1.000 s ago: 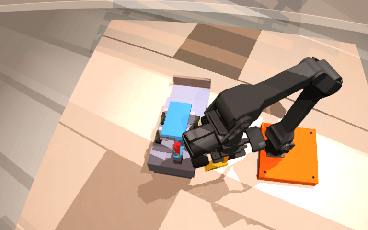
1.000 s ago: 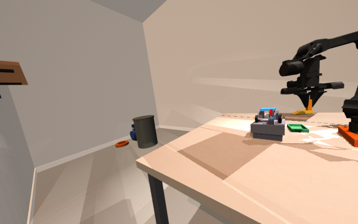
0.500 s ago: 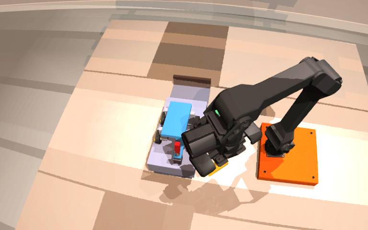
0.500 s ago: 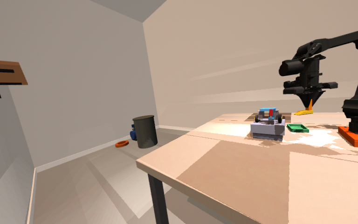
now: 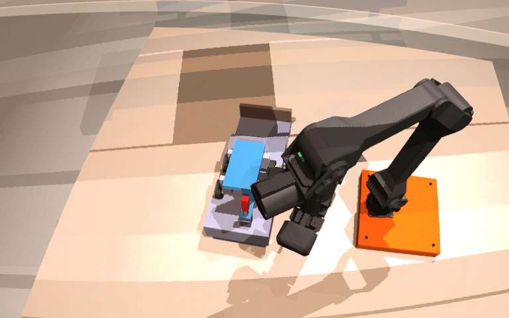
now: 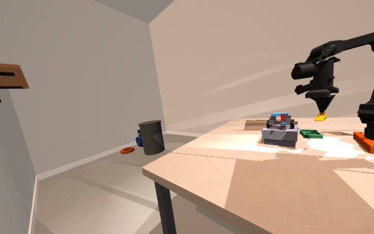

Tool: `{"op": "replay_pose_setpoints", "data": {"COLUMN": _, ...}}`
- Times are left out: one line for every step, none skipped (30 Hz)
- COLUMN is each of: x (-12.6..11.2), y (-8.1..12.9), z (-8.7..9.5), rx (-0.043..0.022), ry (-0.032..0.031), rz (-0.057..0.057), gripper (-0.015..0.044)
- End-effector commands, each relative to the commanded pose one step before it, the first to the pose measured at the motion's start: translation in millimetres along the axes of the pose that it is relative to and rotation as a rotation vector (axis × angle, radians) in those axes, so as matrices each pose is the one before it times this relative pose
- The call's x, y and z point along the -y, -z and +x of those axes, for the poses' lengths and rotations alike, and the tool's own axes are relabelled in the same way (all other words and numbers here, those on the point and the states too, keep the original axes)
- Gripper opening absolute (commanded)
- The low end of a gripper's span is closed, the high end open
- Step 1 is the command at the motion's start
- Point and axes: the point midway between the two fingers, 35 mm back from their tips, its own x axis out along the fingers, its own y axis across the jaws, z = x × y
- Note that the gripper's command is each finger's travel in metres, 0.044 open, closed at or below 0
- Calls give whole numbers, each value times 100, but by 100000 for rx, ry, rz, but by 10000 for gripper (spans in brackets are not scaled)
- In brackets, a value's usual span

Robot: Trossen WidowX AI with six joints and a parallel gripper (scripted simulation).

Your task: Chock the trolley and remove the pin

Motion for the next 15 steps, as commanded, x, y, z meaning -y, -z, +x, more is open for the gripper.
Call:
{"op": "replay_pose_setpoints", "data": {"x": -61, "y": 17, "z": -80, "rx": 14, "ry": -370, "rz": -12766, "gripper": 0}}
{"op": "replay_pose_setpoints", "data": {"x": 0, "y": 0, "z": 0, "rx": 8, "ry": -3, "rz": -3494, "gripper": 0}}
{"op": "replay_pose_setpoints", "data": {"x": 0, "y": 0, "z": 0, "rx": 8, "ry": -3, "rz": -3494, "gripper": 0}}
{"op": "replay_pose_setpoints", "data": {"x": 0, "y": 0, "z": 0, "rx": 8, "ry": -2, "rz": -3494, "gripper": 0}}
{"op": "replay_pose_setpoints", "data": {"x": 0, "y": 0, "z": 0, "rx": 7, "ry": -2, "rz": -2903, "gripper": 0}}
{"op": "replay_pose_setpoints", "data": {"x": 0, "y": 0, "z": 0, "rx": 4, "ry": -1, "rz": -1742, "gripper": 0}}
{"op": "replay_pose_setpoints", "data": {"x": 0, "y": 0, "z": 0, "rx": 1, "ry": 0, "rz": -581, "gripper": 0}}
{"op": "replay_pose_setpoints", "data": {"x": 0, "y": 0, "z": 0, "rx": 0, "ry": 0, "rz": 0, "gripper": 0}}
{"op": "replay_pose_setpoints", "data": {"x": 0, "y": 0, "z": 0, "rx": 0, "ry": 0, "rz": 0, "gripper": 0}}
{"op": "replay_pose_setpoints", "data": {"x": 0, "y": 0, "z": 0, "rx": 0, "ry": 0, "rz": 0, "gripper": 0}}
{"op": "replay_pose_setpoints", "data": {"x": 0, "y": 0, "z": 0, "rx": 0, "ry": 0, "rz": 0, "gripper": 0}}
{"op": "replay_pose_setpoints", "data": {"x": 0, "y": 0, "z": 0, "rx": 0, "ry": 0, "rz": 0, "gripper": 0}}
{"op": "replay_pose_setpoints", "data": {"x": 58, "y": -21, "z": 6, "rx": 2, "ry": 5, "rz": -25, "gripper": 0}}
{"op": "replay_pose_setpoints", "data": {"x": 174, "y": -61, "z": 18, "rx": 6, "ry": 16, "rz": -74, "gripper": 0}}
{"op": "replay_pose_setpoints", "data": {"x": 206, "y": -71, "z": 21, "rx": 7, "ry": 19, "rz": -87, "gripper": 0}}
